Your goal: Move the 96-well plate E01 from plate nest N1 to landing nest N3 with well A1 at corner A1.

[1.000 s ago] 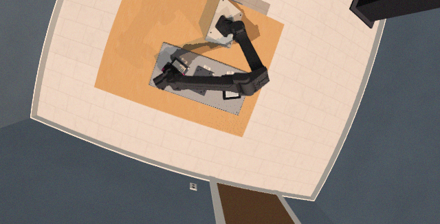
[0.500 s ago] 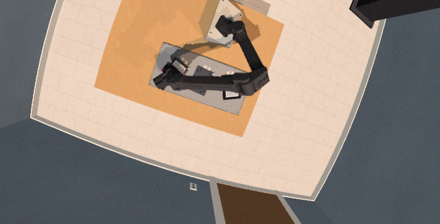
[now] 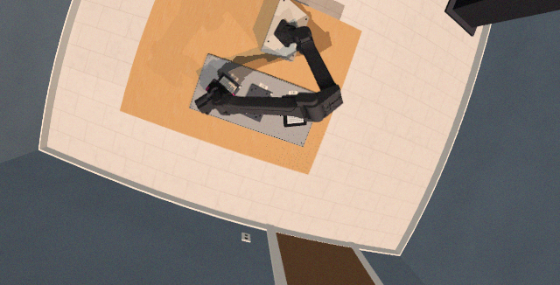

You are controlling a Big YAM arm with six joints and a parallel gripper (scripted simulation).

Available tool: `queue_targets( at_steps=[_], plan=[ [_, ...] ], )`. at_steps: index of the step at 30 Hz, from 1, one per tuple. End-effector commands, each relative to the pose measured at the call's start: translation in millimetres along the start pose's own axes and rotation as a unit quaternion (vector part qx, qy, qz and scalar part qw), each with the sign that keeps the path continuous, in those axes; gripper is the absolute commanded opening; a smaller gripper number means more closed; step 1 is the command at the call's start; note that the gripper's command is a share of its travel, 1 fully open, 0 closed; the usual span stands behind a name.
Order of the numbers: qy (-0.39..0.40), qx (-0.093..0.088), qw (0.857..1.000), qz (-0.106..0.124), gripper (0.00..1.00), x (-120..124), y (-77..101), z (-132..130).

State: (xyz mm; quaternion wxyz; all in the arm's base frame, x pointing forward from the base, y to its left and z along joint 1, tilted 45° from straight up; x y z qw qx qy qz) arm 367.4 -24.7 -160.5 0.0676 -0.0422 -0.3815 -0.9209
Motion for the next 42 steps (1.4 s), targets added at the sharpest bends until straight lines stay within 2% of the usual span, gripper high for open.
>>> queue_targets(
  at_steps=[1, 22, 23, 25, 26, 27, 32, 40, 42],
  plan=[
    [0.017, 0.014, 0.999, -0.037, 0.00, -28.1, 31.7, -7.1],
    [0.017, 0.014, 0.999, -0.037, 0.00, -28.1, 31.7, -7.1],
    [0.045, 0.017, 0.998, -0.035, 0.00, -31.0, 27.6, 1.6],
    [0.045, 0.017, 0.998, -0.035, 0.00, -31.0, 27.6, 1.6],
    [0.062, 0.013, 0.998, -0.021, 0.00, -19.7, 15.2, 11.4],
    [0.075, 0.011, 0.997, -0.018, 0.00, -13.5, 12.1, 15.2],
    [0.153, 0.011, 0.988, -0.016, 0.00, -10.0, 11.4, 31.8],
    [0.143, 0.010, 0.990, -0.017, 0.00, -4.9, 10.5, 58.1],
    [0.143, 0.010, 0.990, -0.017, 0.00, -4.9, 10.5, 58.1]
  ],
)
Point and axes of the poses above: the point where the finger pads meet when closed, its own y axis back along the fingers, its own z axis across the jaws, x = y × z, the point moved 2 cm from there along y, back along the fingers, and after that the axes turned 11 degrees about y, right-handed, at the moved point
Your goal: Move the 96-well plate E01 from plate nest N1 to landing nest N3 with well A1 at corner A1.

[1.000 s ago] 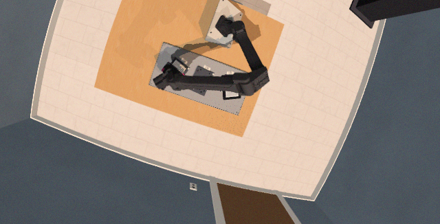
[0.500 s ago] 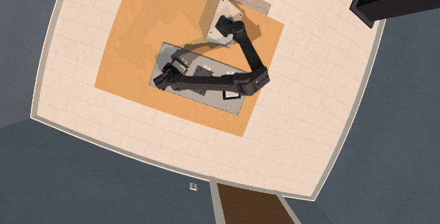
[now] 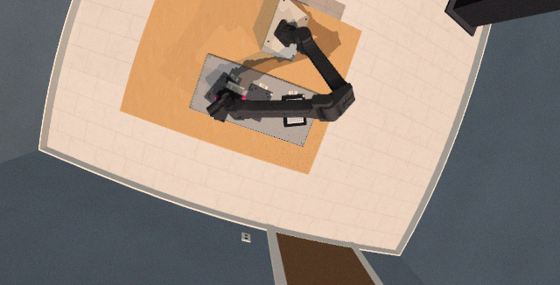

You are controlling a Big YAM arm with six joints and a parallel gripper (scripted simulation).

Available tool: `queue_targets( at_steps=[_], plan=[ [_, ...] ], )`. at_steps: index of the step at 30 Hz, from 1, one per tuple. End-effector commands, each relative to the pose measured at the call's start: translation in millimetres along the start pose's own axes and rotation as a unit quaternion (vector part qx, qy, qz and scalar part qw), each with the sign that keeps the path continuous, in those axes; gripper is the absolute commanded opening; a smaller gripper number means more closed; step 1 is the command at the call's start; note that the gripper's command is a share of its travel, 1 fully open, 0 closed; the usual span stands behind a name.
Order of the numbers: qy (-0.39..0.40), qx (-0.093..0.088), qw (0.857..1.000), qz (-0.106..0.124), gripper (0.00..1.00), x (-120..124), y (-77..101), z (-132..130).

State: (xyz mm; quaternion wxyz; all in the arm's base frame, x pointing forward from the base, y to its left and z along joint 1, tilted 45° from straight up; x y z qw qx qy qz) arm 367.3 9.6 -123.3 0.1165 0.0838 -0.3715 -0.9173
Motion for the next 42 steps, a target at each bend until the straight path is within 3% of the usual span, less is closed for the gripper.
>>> queue_targets(
  at_steps=[1, 42],
  plan=[
    [0.001, 0.010, 1.000, -0.020, 0.00, -6.8, 13.5, 4.0],
    [0.006, 0.004, 1.000, -0.012, 0.00, -17.9, 6.0, 133.7]
  ],
)
Point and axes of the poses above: the point where the finger pads meet when closed, its own y axis back along the fingers, its own z axis across the jaws, x = y × z, the point moved 2 cm from there along y, back along the fingers, and after that the axes turned 11 degrees about y, right-handed, at the moved point
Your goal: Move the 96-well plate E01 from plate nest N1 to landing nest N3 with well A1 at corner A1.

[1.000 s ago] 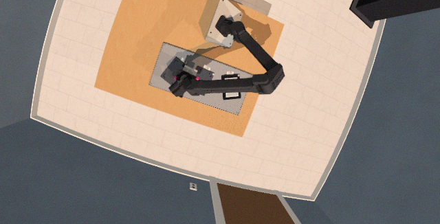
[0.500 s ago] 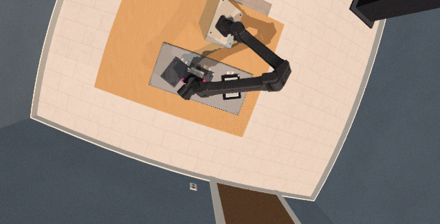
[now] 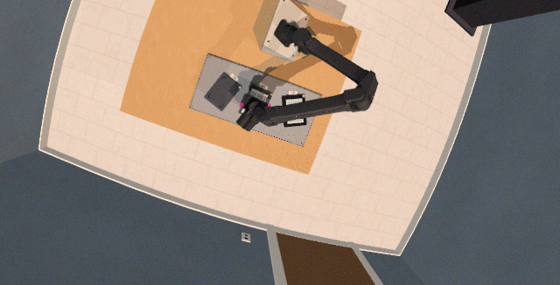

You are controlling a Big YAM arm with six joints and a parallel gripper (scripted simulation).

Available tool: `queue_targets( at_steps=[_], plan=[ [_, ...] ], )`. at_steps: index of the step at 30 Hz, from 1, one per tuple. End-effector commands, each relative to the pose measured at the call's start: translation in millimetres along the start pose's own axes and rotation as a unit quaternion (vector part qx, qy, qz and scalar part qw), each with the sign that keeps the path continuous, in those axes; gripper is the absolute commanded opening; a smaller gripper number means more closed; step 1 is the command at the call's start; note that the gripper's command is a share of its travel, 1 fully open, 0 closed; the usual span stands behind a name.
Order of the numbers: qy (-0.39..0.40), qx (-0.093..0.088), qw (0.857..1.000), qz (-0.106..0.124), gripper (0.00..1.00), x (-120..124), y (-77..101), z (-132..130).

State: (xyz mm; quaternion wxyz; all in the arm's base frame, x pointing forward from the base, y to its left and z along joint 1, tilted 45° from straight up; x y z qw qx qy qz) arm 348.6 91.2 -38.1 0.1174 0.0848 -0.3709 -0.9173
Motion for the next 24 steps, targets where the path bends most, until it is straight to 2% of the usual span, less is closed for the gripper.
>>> queue_targets(
  at_steps=[1, 4, 7, 24],
  plan=[
    [0.005, 0.005, 1.000, -0.013, 0.00, -7.9, 5.9, 16.9],
    [-0.008, 0.007, 1.000, -0.025, 0.00, -7.8, 15.4, 7.7],
    [-0.015, 0.004, 1.000, -0.018, 0.00, -4.3, 10.5, 3.6],
    [-0.008, 0.004, 1.000, -0.017, 0.00, -5.4, 9.4, -0.1]
  ],
)
Point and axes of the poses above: the point where the finger pads meet when closed, its own y axis back along the fingers, its own z axis across the jaws, x = y × z, the point moved 2 cm from there along y, back along the fingers, and after that the axes turned 11 degrees about y, right-handed, at the moved point
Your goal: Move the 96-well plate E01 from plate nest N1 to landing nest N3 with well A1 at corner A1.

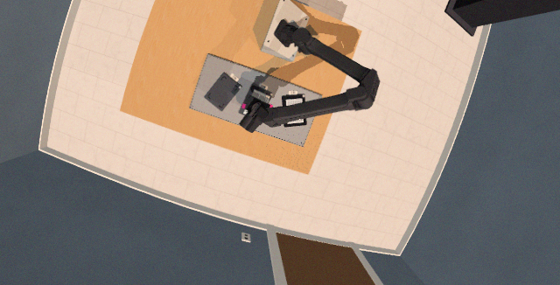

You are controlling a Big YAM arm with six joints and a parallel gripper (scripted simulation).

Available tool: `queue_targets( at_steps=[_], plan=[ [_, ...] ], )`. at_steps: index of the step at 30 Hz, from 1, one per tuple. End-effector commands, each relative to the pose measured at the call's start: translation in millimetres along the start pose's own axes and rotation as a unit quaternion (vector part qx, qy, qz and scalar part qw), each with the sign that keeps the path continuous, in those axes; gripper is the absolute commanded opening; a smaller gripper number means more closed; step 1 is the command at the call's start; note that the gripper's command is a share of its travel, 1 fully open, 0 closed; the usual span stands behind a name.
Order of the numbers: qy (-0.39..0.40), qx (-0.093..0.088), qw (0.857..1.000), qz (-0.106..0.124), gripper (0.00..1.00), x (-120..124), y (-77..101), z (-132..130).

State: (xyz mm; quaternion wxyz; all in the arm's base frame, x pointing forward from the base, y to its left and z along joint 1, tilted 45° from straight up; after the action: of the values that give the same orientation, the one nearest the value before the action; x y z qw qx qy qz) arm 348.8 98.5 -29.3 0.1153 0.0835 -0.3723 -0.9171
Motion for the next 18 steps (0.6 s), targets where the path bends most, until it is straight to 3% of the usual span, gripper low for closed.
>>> queue_targets(
  at_steps=[1, 18],
  plan=[
    [-0.006, 0.003, 1.000, -0.015, 0.00, -2.7, 8.2, -11.2],
    [0.001, 0.005, 1.000, -0.020, 0.00, -10.3, 11.4, -12.8]
  ],
)
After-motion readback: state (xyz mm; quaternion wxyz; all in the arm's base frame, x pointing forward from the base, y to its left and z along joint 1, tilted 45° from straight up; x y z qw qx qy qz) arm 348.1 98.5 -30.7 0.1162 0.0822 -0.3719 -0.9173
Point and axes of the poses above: the point where the finger pads meet when closed, its own y axis back along the fingers, its own z axis across the jaws, x = y × z, the point moved 2 cm from there along y, back along the fingers, and after that the axes turned 11 degrees about y, right-handed, at the moved point
